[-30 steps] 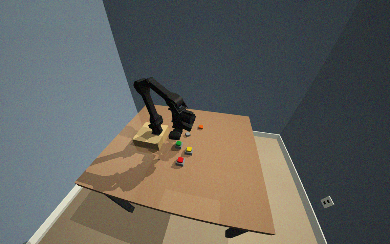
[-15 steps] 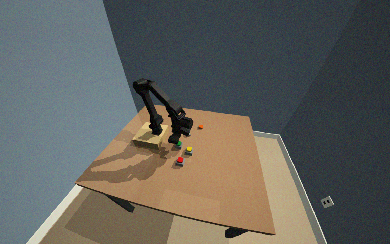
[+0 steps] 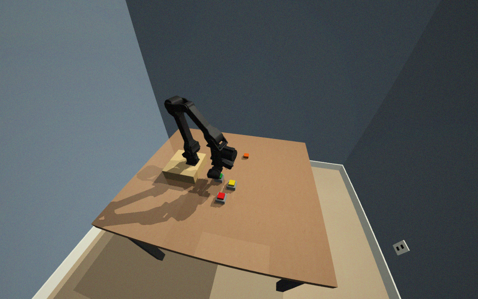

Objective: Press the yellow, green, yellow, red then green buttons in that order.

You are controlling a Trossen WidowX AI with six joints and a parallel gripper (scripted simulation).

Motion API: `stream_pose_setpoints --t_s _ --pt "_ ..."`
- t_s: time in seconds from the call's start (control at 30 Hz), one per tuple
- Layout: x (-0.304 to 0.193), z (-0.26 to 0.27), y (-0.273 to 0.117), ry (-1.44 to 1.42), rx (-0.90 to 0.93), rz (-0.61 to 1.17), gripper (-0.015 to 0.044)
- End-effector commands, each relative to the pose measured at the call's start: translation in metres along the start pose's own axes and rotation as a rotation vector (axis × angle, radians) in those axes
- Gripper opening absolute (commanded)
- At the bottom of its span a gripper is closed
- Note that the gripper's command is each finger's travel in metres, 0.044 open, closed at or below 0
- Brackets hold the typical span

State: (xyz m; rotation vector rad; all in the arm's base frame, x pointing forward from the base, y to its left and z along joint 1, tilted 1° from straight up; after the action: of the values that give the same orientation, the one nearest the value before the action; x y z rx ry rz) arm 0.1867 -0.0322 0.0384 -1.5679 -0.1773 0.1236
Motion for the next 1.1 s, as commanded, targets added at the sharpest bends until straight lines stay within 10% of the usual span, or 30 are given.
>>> stream_pose_setpoints --t_s 0.0,1.07 --pt "-0.002 0.001 0.008 0.007 0.002 0.007 0.002" --pt "-0.002 0.001 -0.018 0.007 0.002 0.007 0.002"
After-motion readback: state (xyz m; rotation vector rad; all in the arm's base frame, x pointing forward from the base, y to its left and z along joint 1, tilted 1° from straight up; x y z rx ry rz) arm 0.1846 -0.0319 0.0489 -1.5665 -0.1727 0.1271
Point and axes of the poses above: the point midway between the two fingers, 35 mm back from their tips, its own y axis out along the fingers, its own z axis across the jaws, x = y × z, the point moved 2 cm from there along -y, back along the fingers, and after that the axes turned 6 degrees about -y, right-handed, at the moved point
